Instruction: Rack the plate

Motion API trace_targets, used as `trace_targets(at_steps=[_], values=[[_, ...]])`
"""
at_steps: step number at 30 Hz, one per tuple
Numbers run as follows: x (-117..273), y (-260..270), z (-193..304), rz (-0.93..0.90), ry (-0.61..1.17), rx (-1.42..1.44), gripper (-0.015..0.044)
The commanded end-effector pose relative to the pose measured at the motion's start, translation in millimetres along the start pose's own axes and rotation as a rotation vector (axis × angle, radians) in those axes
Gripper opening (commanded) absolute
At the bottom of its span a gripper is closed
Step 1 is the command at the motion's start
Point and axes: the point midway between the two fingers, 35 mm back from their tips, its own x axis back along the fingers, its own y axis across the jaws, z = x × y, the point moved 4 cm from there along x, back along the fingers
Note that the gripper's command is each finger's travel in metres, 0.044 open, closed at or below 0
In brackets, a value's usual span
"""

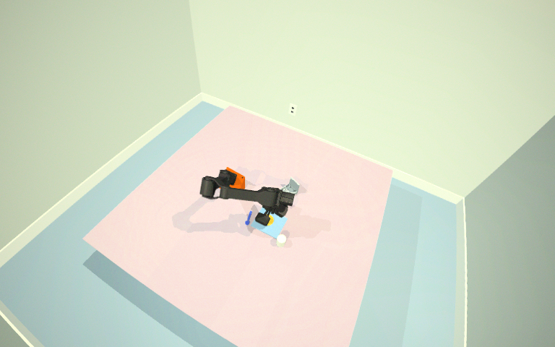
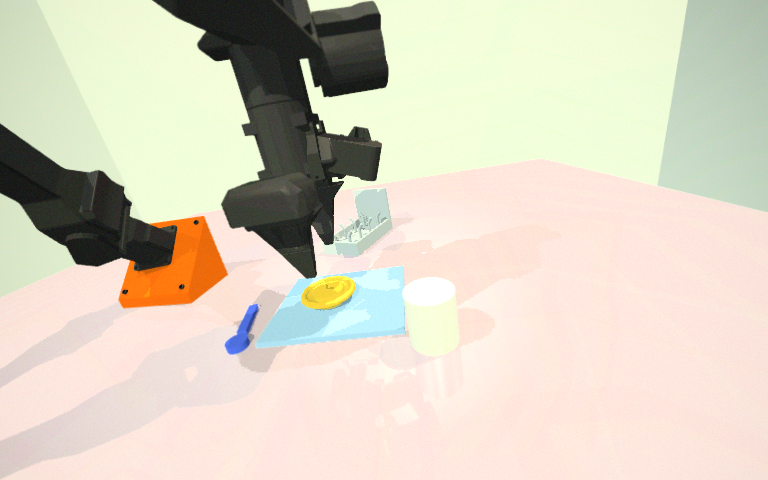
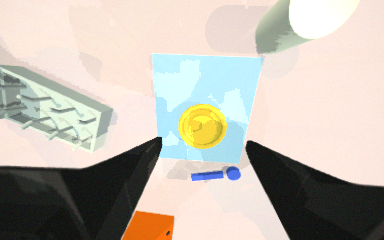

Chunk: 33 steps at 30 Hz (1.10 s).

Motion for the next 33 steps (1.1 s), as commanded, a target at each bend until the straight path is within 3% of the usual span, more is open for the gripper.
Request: trace_targets(at_steps=[1, 31, 33], values=[[-7.2, -0.2, 0.8, 0.004, 0.005, 0.006, 0.04], [-52.3, -0.4, 2.4, 0.008, 0.006, 0.005, 0.04], [-52.3, -0.4, 2.4, 0.008, 0.006, 0.005, 0.0353]])
